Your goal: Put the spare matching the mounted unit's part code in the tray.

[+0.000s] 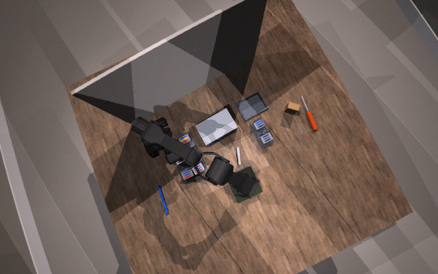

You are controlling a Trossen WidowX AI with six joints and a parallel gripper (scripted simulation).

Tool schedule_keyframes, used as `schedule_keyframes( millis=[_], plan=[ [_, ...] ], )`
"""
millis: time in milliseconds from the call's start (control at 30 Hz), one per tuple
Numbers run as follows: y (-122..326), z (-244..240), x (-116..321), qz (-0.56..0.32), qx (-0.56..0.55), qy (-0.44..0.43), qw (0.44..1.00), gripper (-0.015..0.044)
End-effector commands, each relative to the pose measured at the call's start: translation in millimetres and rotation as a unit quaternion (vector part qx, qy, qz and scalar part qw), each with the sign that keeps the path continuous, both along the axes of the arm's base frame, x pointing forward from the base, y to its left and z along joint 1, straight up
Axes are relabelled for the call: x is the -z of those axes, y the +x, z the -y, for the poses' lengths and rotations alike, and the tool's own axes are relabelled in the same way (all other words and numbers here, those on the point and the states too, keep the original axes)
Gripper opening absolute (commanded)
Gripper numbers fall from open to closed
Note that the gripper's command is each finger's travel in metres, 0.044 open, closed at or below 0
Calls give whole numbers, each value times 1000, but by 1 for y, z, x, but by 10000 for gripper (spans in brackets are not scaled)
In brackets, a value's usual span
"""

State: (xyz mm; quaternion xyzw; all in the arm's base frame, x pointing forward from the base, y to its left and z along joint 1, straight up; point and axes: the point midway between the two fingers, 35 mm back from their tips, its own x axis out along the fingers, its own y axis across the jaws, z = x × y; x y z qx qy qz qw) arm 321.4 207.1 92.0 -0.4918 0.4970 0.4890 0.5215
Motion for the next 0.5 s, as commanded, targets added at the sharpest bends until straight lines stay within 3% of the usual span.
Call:
schedule_keyframes(
  millis=[0,467],
  plan=[
    [0,1,-5,1,1,-1,1000,0],
    [1,6,-62,1,1,-1,1000,0]
  ],
)
